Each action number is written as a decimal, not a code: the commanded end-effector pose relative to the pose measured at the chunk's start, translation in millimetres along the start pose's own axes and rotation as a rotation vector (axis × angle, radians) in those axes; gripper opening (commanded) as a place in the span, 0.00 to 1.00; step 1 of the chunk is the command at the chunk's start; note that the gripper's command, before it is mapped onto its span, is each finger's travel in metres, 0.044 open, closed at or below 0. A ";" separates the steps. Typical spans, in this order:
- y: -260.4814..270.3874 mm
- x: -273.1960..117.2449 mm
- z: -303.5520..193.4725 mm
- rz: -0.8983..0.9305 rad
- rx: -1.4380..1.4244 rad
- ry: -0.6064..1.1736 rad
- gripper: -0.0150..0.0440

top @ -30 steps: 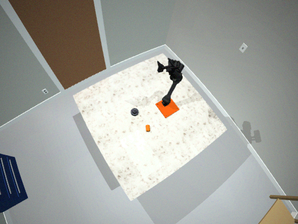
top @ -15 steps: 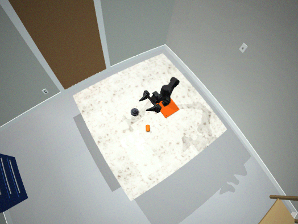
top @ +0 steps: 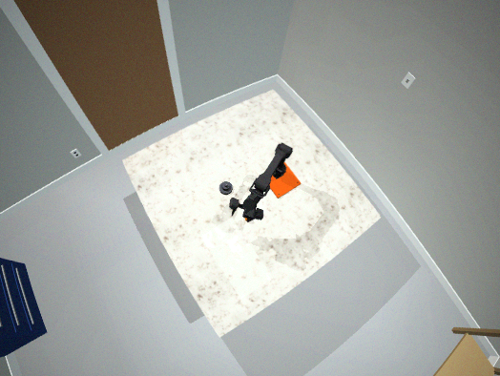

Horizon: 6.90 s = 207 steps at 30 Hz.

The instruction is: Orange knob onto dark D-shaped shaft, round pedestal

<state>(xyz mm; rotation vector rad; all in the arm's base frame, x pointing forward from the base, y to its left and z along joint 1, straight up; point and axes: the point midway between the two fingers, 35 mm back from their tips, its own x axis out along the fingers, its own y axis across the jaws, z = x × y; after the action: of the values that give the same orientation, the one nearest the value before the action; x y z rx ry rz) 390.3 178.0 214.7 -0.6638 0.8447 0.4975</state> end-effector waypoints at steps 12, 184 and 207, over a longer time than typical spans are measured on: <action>65.9 45.7 -93.3 0.408 -0.248 0.439 1.00; 59.5 70.2 -194.9 0.482 0.061 -0.852 0.69; 59.5 70.2 -194.9 0.482 0.061 -0.852 1.00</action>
<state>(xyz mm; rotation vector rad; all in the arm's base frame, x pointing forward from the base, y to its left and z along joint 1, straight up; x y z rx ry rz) 292.3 91.5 43.3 -0.1370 0.1908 1.0856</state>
